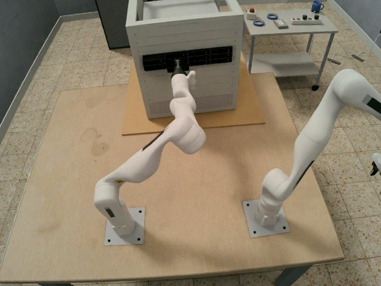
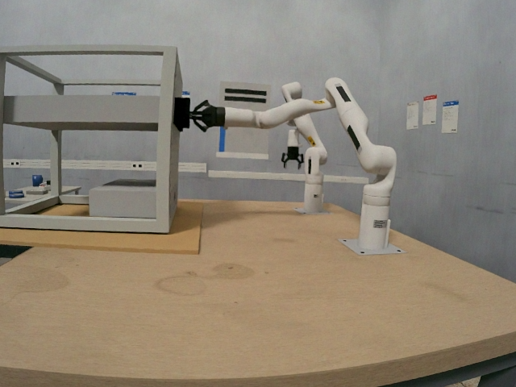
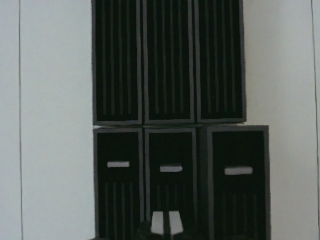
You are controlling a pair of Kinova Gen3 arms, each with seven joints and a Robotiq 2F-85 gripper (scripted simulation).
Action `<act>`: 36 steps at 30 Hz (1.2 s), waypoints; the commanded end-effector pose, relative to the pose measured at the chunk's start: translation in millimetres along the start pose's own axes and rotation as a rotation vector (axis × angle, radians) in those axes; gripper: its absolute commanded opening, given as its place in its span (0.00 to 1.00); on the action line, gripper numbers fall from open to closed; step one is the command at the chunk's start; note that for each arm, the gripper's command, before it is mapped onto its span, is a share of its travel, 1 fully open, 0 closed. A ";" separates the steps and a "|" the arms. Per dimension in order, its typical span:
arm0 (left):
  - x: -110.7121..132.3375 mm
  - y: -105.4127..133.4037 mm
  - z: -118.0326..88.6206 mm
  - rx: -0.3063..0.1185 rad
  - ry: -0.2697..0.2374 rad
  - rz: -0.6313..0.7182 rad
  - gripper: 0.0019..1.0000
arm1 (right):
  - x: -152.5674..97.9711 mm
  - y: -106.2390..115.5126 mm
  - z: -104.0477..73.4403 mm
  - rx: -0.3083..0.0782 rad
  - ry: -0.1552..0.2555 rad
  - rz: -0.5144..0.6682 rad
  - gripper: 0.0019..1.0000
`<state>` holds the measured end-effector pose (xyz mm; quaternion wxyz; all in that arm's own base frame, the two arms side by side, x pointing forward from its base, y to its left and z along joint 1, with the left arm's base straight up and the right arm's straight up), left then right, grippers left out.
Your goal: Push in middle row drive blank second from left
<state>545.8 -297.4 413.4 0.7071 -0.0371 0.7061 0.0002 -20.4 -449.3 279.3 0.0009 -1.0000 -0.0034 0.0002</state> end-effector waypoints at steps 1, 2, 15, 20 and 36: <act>-1.2 0.2 1.3 0.000 -0.002 -0.002 0.10 | -0.1 0.2 -0.7 -0.002 0.000 0.000 1.00; -1.2 0.2 1.6 0.000 -0.002 -0.002 0.10 | -0.1 0.2 -0.7 -0.002 0.000 0.000 1.00; -1.2 0.2 2.5 0.000 -0.002 -0.002 0.10 | -0.1 0.2 -0.7 -0.002 0.000 0.000 1.00; -1.2 0.2 4.8 0.000 -0.002 -0.002 0.10 | -0.1 0.2 -0.7 -0.002 0.000 0.000 1.00; -1.2 0.2 5.8 0.000 -0.002 -0.002 0.10 | -0.1 0.2 -0.7 -0.002 0.000 0.000 1.00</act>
Point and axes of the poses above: on each arm, the point where the finger pads meet when closed, its own z axis out along the fingers, its own x axis across the jaws, y = z × x, the point moved 8 cm from there along -z, back along the fingers, and after that the axes turned 3 degrees about -z, right-handed, at the moved point
